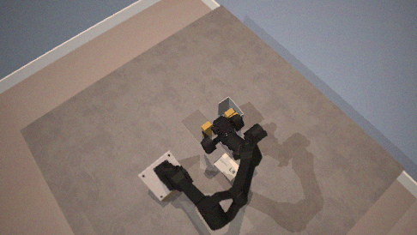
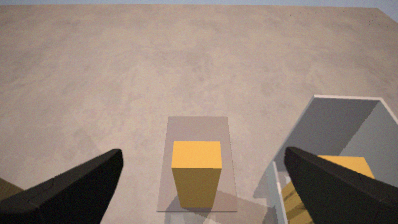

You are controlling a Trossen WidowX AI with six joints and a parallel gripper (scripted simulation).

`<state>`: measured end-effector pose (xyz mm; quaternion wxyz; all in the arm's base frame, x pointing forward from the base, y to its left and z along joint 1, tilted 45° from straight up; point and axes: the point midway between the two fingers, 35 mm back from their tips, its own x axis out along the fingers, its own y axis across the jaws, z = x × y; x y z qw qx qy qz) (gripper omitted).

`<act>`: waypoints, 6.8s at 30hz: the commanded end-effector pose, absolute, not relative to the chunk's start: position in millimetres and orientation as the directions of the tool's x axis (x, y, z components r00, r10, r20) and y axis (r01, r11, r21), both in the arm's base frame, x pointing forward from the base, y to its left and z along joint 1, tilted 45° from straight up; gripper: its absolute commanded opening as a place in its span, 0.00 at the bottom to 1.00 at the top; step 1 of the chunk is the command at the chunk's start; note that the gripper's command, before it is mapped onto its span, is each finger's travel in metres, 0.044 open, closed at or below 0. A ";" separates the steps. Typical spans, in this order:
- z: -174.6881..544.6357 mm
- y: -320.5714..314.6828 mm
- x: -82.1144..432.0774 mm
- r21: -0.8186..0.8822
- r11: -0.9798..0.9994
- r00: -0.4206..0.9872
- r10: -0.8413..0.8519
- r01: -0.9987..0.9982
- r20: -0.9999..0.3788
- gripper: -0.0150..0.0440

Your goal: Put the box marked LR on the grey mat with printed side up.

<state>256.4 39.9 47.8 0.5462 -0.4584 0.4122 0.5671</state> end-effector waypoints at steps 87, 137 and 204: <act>14.8 107.1 252.0 -0.046 -0.060 0.074 -0.896 -0.997 -0.438 1.00; -47.9 83.6 258.9 -0.036 -0.033 0.045 -0.904 -0.999 -0.425 1.00; -42.5 115.0 255.3 -0.037 -0.032 0.045 -0.904 -0.999 -0.425 1.00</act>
